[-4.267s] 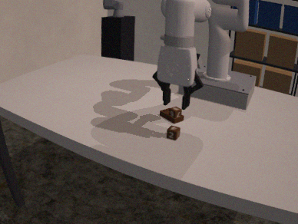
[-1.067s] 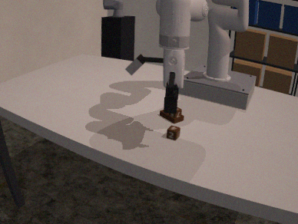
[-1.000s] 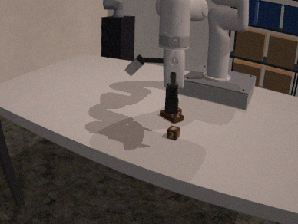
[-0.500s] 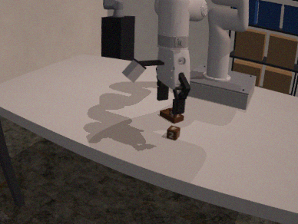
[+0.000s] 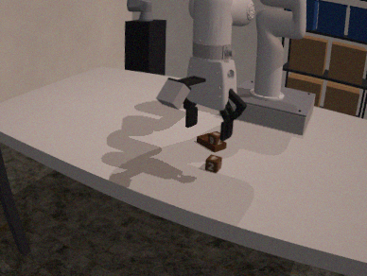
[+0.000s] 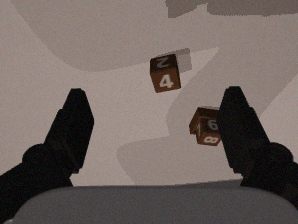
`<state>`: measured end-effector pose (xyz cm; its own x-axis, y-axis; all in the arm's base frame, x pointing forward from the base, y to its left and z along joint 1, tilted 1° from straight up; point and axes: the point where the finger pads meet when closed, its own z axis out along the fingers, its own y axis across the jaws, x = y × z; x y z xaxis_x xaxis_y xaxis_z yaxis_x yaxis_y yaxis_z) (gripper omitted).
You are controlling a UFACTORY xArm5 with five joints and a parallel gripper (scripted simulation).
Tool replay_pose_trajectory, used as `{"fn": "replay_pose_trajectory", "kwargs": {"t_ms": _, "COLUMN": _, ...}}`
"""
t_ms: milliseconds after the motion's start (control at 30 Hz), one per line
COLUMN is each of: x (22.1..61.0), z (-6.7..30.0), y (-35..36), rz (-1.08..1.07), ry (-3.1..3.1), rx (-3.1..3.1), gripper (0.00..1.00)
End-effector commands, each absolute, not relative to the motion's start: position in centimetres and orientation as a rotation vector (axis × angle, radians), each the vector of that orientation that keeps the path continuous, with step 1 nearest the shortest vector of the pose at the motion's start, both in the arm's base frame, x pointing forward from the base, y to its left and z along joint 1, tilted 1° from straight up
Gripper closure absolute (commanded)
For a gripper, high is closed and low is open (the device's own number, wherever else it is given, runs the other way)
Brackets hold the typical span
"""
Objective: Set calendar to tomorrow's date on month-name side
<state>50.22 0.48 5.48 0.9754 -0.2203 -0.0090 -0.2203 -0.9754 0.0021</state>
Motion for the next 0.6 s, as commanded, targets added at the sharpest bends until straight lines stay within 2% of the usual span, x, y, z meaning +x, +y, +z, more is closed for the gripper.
{"fn": "replay_pose_trajectory", "kwargs": {"t_ms": 0, "x": 50.57, "z": 5.65, "y": 0.48, "rz": -0.010, "ry": -0.130, "rx": 3.139, "gripper": 0.00}}
{"fn": "replay_pose_trajectory", "kwargs": {"t_ms": 567, "x": 50.72, "z": 5.45, "y": 0.48, "rz": -0.010, "ry": 0.020, "rx": 3.141, "gripper": 0.00}}
